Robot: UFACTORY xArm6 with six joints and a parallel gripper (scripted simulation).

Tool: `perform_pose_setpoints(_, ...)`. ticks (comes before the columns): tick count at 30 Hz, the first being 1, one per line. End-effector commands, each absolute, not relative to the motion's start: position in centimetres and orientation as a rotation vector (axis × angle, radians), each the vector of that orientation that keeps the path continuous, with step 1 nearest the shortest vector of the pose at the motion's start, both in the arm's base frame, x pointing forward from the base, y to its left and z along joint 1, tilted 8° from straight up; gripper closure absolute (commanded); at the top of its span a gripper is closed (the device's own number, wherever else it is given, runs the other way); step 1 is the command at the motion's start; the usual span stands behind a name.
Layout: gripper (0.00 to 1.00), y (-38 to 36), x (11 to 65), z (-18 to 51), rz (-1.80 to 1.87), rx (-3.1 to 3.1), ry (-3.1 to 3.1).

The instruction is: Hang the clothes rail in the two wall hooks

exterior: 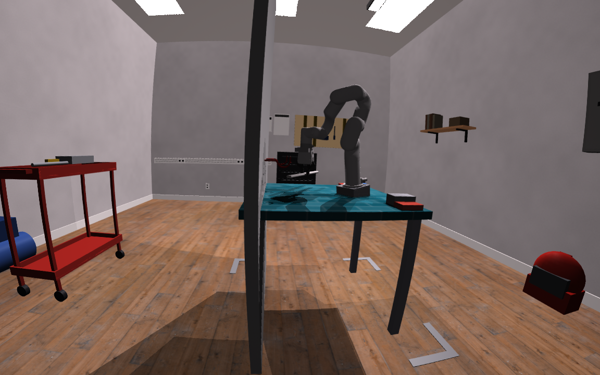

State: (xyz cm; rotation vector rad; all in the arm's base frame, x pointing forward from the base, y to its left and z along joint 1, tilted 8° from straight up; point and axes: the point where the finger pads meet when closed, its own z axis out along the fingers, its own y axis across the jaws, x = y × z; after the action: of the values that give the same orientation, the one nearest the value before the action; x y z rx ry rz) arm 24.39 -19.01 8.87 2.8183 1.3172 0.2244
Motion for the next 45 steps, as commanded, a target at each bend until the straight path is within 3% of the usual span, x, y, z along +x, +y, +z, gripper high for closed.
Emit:
perform_pose_setpoints(1,1.00,-18.7,24.4,10.0,0.226,2.815,1.316)
perform_pose_setpoints(45,1.00,-15.6,24.3,16.9,0.227,2.815,1.316)
